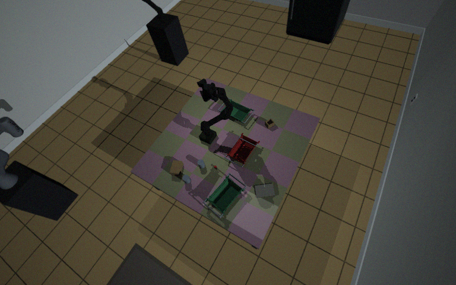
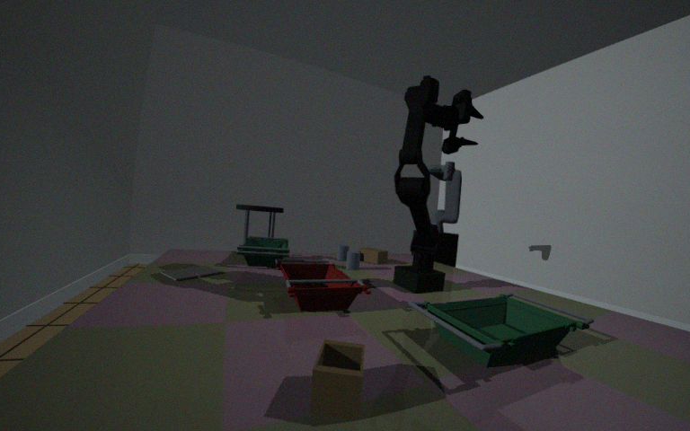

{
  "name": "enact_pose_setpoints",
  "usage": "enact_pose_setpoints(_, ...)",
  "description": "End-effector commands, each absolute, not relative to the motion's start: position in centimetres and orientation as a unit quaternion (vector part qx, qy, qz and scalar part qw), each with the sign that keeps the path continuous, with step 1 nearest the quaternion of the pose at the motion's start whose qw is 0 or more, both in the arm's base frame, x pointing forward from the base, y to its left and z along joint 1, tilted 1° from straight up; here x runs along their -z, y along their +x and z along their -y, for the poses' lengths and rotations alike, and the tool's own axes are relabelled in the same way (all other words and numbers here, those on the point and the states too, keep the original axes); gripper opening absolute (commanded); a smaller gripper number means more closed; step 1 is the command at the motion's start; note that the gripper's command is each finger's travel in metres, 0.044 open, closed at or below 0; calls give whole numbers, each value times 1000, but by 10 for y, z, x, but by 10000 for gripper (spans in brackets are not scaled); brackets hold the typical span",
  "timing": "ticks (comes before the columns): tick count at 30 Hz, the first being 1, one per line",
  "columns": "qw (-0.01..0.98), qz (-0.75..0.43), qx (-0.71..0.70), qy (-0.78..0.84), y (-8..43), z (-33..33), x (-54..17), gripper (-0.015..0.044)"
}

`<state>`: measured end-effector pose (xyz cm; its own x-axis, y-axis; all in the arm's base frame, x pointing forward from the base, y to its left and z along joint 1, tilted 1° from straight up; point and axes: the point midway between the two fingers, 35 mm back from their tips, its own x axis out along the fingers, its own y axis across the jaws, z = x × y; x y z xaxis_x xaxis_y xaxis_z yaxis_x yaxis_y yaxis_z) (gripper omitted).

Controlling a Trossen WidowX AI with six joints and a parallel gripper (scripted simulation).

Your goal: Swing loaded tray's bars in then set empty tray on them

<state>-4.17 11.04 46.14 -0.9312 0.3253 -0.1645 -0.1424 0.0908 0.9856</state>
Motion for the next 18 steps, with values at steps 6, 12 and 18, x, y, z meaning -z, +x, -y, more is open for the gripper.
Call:
enact_pose_setpoints(6,174,-718,-671,64,-42,-110,-461,243)
enact_pose_setpoints(12,174,-718,-671,64,-42,-110,-461,85)
enact_pose_setpoints(18,174,-718,-671,64,-42,-110,-461,81)
